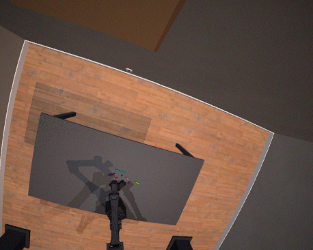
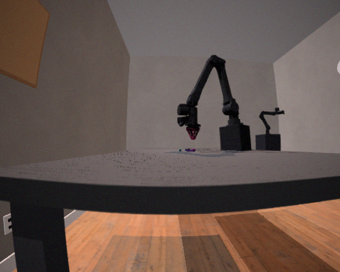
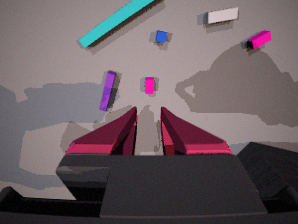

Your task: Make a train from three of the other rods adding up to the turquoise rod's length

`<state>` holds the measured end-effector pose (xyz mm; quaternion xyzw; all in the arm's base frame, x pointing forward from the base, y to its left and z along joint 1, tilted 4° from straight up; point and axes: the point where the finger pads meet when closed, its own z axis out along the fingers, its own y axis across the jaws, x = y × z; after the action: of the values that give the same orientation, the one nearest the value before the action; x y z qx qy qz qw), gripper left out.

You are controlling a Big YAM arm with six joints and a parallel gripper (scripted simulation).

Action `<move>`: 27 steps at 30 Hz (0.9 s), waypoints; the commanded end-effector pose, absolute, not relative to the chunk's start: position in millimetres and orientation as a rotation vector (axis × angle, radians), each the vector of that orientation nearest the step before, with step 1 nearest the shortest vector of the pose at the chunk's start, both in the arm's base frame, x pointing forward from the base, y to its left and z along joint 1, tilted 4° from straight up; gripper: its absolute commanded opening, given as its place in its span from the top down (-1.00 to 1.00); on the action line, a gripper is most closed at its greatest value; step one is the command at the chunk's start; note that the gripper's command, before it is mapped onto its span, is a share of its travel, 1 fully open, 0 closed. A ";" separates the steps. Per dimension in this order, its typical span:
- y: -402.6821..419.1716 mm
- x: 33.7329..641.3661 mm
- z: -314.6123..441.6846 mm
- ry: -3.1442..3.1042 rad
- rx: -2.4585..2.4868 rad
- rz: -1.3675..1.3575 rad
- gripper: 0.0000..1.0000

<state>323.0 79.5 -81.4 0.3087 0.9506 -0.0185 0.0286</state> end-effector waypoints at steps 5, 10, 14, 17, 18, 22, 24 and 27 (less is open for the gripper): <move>78.1 324.5 -85.2 2.918 0.977 -0.057 0.52; 77.4 323.9 -88.8 2.917 0.982 -0.058 0.52; 76.7 324.0 -92.9 2.916 0.984 -0.059 0.52; 75.9 324.2 -96.7 2.916 0.986 -0.059 0.52; 75.7 324.2 -98.1 2.916 0.987 -0.059 0.52; 75.1 324.3 -101.1 2.916 0.987 -0.059 0.52; 74.6 324.4 -104.2 2.916 0.987 -0.059 0.52; 74.8 325.8 -108.6 2.915 0.983 -0.057 0.52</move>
<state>326.5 80.1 -98.9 0.3102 0.9499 -0.0148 0.0344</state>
